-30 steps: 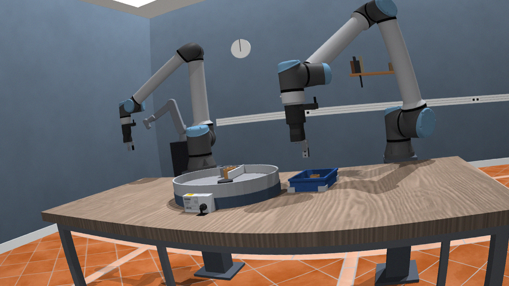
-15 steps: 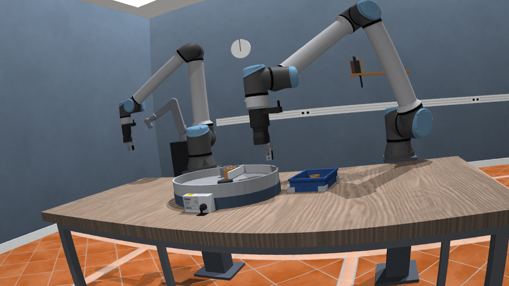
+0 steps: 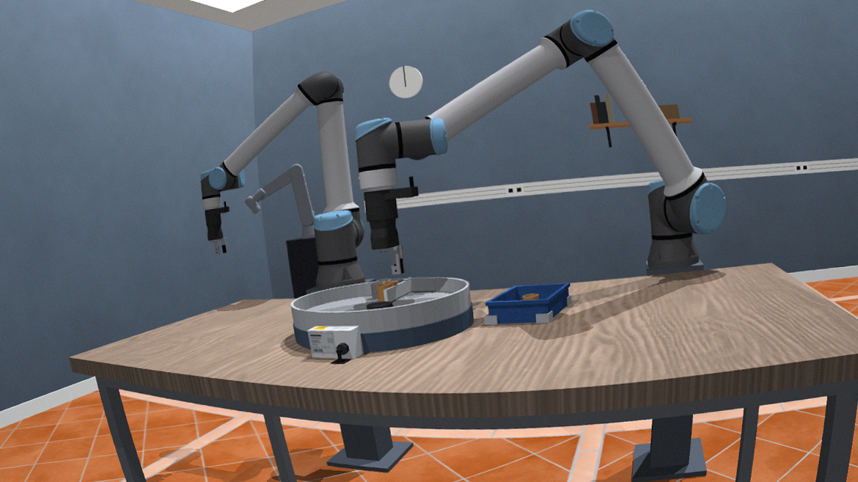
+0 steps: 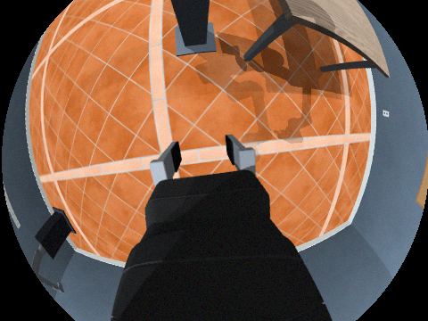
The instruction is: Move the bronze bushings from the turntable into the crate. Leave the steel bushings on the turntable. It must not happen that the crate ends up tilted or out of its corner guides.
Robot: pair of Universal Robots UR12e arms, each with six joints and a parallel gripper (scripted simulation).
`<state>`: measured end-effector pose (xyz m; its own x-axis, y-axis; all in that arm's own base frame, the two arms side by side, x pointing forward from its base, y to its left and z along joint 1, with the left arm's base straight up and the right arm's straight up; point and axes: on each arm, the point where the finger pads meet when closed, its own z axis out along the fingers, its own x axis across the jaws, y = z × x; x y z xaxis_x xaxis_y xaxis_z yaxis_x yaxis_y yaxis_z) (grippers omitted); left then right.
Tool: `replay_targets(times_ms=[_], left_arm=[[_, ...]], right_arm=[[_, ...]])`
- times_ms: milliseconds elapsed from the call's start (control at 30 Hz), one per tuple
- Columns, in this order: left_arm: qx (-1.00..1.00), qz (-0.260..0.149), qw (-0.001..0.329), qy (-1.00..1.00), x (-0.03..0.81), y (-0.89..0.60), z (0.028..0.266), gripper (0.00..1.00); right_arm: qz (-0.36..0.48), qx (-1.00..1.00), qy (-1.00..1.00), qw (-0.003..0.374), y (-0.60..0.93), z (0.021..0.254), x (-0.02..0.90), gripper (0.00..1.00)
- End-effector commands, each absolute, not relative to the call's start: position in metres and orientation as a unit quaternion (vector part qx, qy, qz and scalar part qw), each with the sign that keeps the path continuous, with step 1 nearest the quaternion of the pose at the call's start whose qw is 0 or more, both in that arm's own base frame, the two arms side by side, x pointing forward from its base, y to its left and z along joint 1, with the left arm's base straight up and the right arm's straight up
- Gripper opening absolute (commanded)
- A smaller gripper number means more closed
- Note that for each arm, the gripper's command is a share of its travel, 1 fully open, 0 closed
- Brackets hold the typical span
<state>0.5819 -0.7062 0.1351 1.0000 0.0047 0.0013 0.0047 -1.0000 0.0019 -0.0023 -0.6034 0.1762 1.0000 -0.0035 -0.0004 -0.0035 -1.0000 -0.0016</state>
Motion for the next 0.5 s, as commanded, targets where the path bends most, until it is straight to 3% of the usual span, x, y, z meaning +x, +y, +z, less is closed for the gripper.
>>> replay_targets(times_ms=[0, 467], left_arm=[[1.0, 0.001, 0.001, 0.003, 0.5863, -0.7485, 0.1366, 0.36], [1.0, 0.001, 0.001, 0.003, 0.5863, -0.7525, 0.1366, 0.36]], right_arm=[[0.0, -1.0, 0.002, 0.0, -0.604, 0.177, -0.0021, 1.0], [0.0, -1.0, 0.002, 0.0, -0.604, 0.177, -0.0021, 1.0]])
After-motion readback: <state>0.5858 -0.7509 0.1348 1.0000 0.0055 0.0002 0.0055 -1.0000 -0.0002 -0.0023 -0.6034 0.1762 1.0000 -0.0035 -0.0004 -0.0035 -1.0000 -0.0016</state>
